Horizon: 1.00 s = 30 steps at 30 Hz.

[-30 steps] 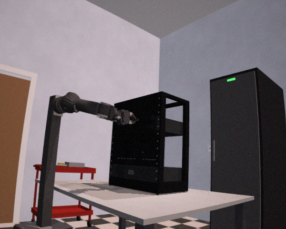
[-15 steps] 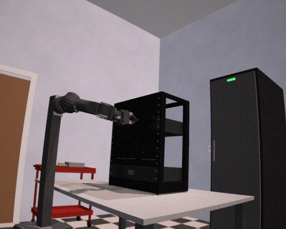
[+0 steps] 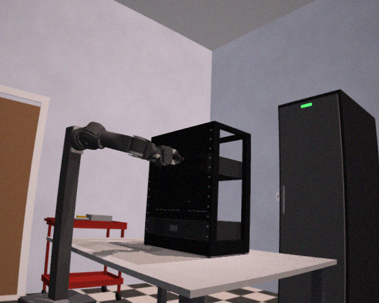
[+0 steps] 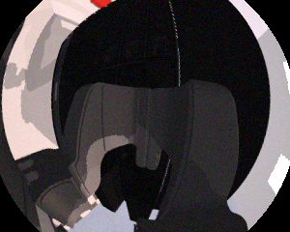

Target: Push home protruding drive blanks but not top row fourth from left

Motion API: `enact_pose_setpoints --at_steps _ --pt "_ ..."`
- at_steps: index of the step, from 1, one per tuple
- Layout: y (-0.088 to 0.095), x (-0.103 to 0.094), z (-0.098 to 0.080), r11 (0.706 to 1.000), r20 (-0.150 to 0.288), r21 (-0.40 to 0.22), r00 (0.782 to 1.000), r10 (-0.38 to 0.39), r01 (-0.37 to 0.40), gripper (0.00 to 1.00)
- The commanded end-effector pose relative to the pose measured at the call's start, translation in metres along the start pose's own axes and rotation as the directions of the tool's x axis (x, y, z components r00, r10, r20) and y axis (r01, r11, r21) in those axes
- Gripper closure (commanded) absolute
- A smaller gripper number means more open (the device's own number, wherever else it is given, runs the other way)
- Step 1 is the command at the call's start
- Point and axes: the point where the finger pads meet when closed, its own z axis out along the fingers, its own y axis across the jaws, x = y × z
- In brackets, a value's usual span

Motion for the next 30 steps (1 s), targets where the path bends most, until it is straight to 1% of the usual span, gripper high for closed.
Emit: enact_pose_setpoints --at_steps 1,30 --pt "0.0016 0.0010 0.0001 1.000 -0.004 -0.003 1.000 -0.001 0.001 1.00" --pt "0.0018 0.0014 0.0065 1.000 -0.004 0.000 1.000 0.000 0.000 1.00"
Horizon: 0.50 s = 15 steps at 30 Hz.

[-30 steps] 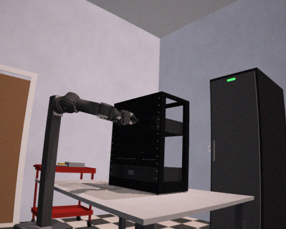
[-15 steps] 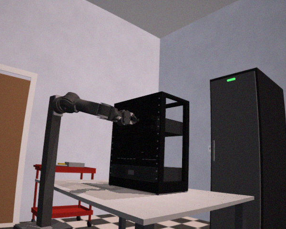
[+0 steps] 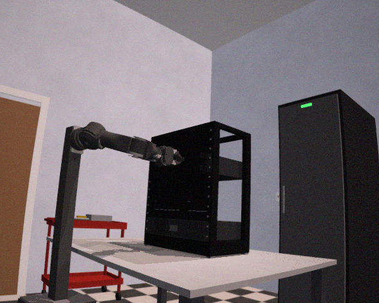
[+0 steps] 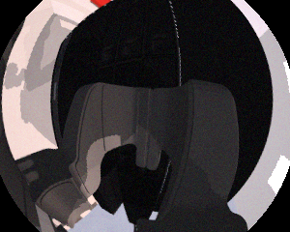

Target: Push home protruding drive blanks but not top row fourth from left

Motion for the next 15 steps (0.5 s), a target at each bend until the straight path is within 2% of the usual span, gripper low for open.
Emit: enact_pose_setpoints --at_steps 1,15 --pt "0.0023 0.0009 0.0011 1.000 -0.004 -0.003 1.000 0.000 0.000 1.00" --pt "0.0035 0.0011 0.0039 1.000 -0.004 -0.003 1.000 0.000 0.000 1.00"
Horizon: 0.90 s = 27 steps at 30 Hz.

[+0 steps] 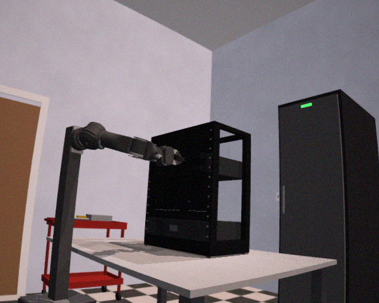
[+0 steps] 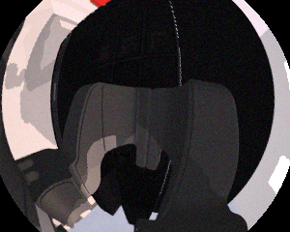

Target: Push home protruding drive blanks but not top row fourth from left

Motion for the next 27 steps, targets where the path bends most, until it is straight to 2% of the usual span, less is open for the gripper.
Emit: enact_pose_setpoints --at_steps 1,27 --pt "0.0036 0.0010 0.0013 1.000 -0.005 -0.008 1.000 -0.002 0.002 1.00" --pt "0.0051 0.0012 0.0044 1.000 -0.005 -0.008 1.000 -0.002 0.002 1.00"
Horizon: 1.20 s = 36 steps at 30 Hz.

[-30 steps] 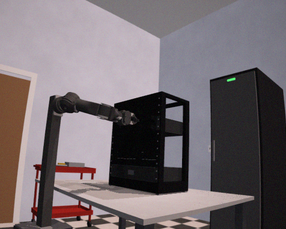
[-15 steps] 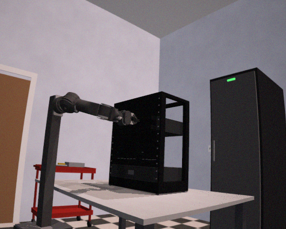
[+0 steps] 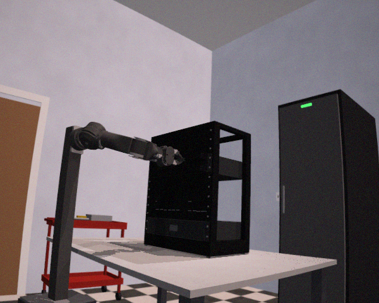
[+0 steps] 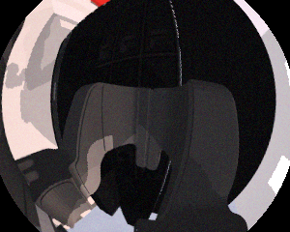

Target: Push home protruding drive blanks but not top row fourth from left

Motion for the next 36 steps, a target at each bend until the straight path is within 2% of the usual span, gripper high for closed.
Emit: enact_pose_setpoints --at_steps 1,8,14,16,27,30,36 --pt "0.005 0.001 0.002 1.000 -0.006 -0.014 1.000 0.001 -0.001 1.00" --pt "0.005 0.001 0.002 1.000 -0.006 -0.014 1.000 0.001 -0.001 1.00" --pt "0.007 0.001 -0.018 1.000 -0.005 -0.021 1.000 0.000 0.000 1.00" --pt "0.007 0.001 -0.018 1.000 -0.005 -0.021 1.000 0.000 0.000 1.00" --pt "0.006 0.001 -0.096 1.000 -0.004 -0.021 1.000 -0.001 0.001 1.00" --pt "0.006 0.001 -0.106 1.000 -0.003 -0.021 1.000 -0.001 0.001 1.00" --pt "0.006 0.001 -0.107 1.000 -0.003 -0.021 1.000 -0.001 0.001 1.00"
